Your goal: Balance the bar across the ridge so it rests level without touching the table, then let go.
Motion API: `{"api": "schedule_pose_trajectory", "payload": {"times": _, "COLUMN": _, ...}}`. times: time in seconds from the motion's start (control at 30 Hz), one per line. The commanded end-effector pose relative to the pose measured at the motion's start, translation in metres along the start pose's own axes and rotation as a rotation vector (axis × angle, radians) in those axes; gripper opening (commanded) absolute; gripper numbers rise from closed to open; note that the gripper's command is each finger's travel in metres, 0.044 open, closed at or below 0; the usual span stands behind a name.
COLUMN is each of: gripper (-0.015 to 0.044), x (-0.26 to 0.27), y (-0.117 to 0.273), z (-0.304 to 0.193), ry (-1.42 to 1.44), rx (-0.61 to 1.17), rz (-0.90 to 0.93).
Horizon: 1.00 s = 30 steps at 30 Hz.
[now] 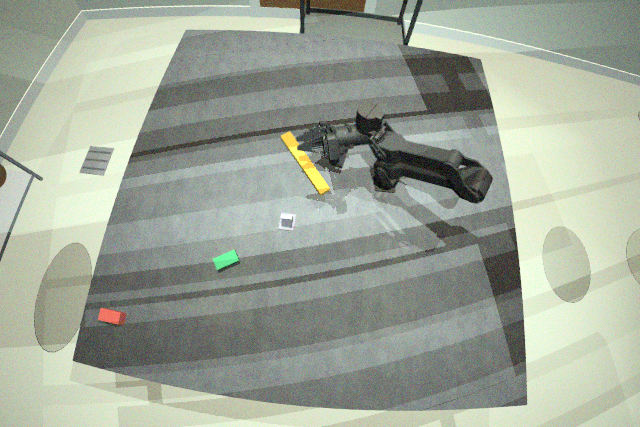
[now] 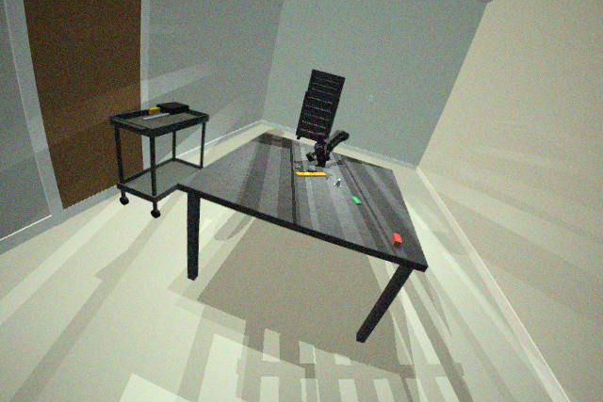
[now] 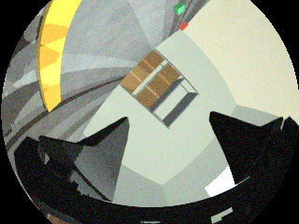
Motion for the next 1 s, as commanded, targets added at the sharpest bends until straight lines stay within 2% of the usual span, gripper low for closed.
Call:
{"api": "schedule_pose_trajectory", "payload": {"times": 0.0, "gripper": 0.0374, "x": 0.000, "y": 0.000, "z": 0.000, "ry": -0.007, "rx": -0.001, "rz": 0.002}}
{"api": "schedule_pose_trajectory", "payload": {"times": 0.07, "gripper": 0.0321, "x": 0.001, "y": -0.002, "z": -0.002, "ry": -0.059, "rx": -0.006, "rz": 0.015}}
{"api": "schedule_pose_trajectory", "payload": {"times": 0.1, "gripper": 0.0315, "x": 0.002, "y": -0.003, "z": -0.003, "ry": -0.098, "rx": -0.010, "rz": 0.025}}
{"api": "schedule_pose_trajectory", "payload": {"times": 0.97, "gripper": 0.0315, "x": 0.024, "y": -0.030, "z": -0.022, "ry": -1.063, "rx": -0.002, "rz": 0.377}}
Point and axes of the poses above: the point midway between the two fingers, 35 mm back from their tips, its own y axis back along the fingers, its own x axis across the jaws, z = x × y, the point moved 3 cm from there along y, back along the fingers, and after that the axes turned 3 degrees about -y, right-handed, at the moved point
